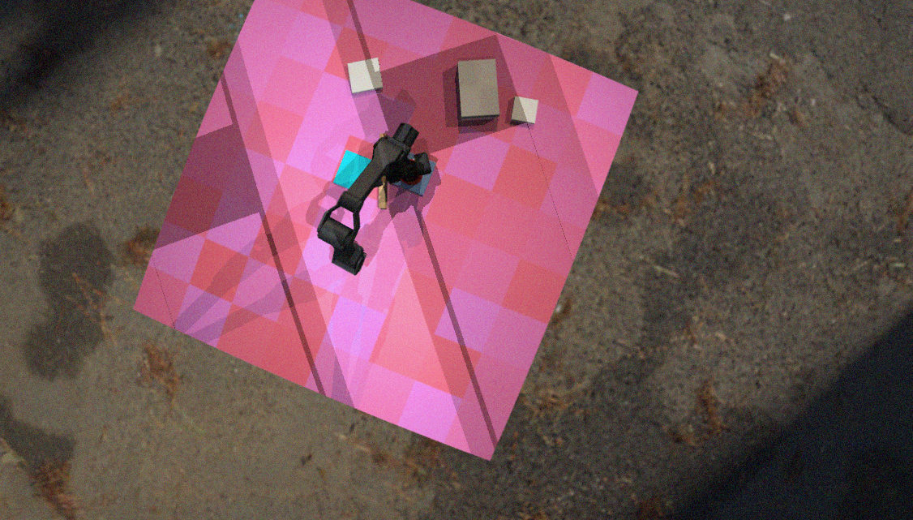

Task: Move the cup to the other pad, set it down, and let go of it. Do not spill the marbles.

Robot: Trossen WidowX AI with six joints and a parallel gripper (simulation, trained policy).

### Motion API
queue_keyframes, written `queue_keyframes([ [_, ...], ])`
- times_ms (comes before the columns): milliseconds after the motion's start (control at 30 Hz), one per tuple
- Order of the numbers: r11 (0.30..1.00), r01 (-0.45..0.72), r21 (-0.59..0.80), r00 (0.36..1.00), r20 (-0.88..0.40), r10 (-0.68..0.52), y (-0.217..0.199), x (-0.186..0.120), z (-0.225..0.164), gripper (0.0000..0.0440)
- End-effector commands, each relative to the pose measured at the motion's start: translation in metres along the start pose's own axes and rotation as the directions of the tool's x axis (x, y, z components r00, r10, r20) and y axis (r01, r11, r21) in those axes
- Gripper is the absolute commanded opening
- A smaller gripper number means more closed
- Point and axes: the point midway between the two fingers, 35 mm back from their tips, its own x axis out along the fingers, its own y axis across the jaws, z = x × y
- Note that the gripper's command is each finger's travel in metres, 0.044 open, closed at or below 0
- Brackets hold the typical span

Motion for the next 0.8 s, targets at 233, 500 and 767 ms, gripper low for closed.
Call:
queue_keyframes([
  [233, 0.995, -0.004, -0.099, 1.000, 0.022, 0.006, 0.007, -0.026, 0.002, 0.0004],
  [500, 0.989, 0.007, -0.149, 0.999, 0.044, 0.000, 0.018, -0.048, 0.008, 0.0004],
  [767, 0.980, 0.028, -0.199, 0.997, 0.074, -0.014, 0.034, -0.065, 0.020, 0.0000],
])
